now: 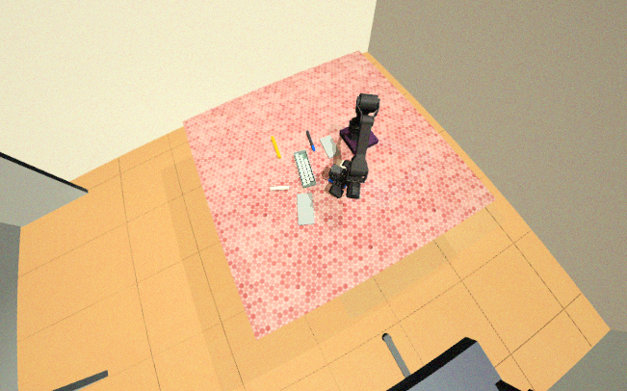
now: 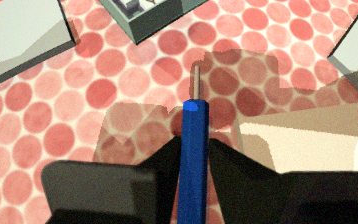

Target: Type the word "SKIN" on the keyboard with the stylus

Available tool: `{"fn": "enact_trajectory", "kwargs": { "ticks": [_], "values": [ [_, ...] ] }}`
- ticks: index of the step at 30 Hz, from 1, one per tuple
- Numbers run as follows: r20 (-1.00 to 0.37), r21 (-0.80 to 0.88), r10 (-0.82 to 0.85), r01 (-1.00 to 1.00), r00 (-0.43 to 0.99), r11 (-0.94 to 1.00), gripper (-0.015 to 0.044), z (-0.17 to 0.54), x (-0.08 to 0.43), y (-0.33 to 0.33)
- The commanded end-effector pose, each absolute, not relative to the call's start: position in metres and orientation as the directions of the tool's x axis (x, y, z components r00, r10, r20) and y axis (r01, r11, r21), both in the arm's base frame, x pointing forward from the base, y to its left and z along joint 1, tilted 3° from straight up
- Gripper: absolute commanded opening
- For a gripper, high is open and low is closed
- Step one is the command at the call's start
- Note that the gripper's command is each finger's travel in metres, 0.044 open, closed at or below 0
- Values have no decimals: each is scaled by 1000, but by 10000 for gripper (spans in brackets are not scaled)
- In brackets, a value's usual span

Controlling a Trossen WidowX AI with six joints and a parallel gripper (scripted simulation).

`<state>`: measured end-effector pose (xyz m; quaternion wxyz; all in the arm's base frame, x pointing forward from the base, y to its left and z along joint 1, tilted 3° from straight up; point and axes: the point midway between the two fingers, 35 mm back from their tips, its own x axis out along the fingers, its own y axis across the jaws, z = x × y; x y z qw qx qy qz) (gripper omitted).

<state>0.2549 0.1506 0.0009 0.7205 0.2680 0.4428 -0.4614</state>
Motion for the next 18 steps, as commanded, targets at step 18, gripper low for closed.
{"fn": "enact_trajectory", "kwargs": {
  "ticks": [18],
  "values": [
    [-897, -37, -415, 912, 150, 409, 0, 44, 257, 145]
  ]
}}
